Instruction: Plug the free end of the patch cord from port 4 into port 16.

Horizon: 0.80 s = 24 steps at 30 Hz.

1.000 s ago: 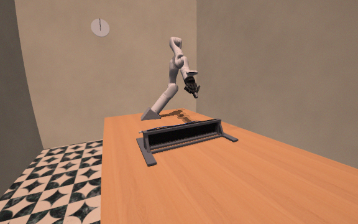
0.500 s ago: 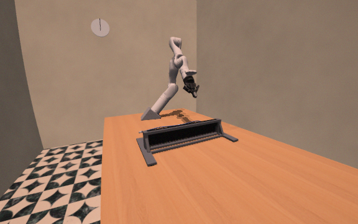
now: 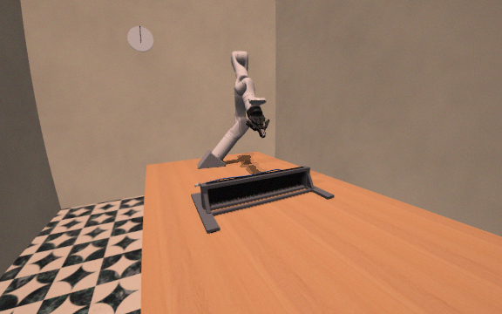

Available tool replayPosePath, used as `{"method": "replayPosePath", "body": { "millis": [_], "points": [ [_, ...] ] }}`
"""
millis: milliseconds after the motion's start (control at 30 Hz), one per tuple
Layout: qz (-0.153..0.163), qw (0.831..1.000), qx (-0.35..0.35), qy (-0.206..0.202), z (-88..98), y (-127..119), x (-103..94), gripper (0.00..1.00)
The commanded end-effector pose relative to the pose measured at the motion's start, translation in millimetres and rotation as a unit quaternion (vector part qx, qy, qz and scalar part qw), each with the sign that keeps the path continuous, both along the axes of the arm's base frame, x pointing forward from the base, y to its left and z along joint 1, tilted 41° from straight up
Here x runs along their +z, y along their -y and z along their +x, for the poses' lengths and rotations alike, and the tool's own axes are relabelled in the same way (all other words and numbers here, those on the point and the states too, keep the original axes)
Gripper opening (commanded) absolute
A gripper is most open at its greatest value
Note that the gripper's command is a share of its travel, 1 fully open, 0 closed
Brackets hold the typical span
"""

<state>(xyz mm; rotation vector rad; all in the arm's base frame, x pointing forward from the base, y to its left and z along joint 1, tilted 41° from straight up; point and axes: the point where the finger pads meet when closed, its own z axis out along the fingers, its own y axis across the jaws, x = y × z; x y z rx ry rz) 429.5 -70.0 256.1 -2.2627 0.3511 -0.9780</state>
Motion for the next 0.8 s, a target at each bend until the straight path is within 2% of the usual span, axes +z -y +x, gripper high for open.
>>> {"method": "replayPosePath", "body": {
  "millis": [0,333,767],
  "points": [
    [0.004,1.000,0.008,0.005,2.3,8,-7.9,0.00],
    [0.003,1.000,0.008,0.005,2.8,25,-21.5,0.00],
    [0.000,1.000,0.007,0.004,4.5,25,-24.7,0.00]
  ]
}}
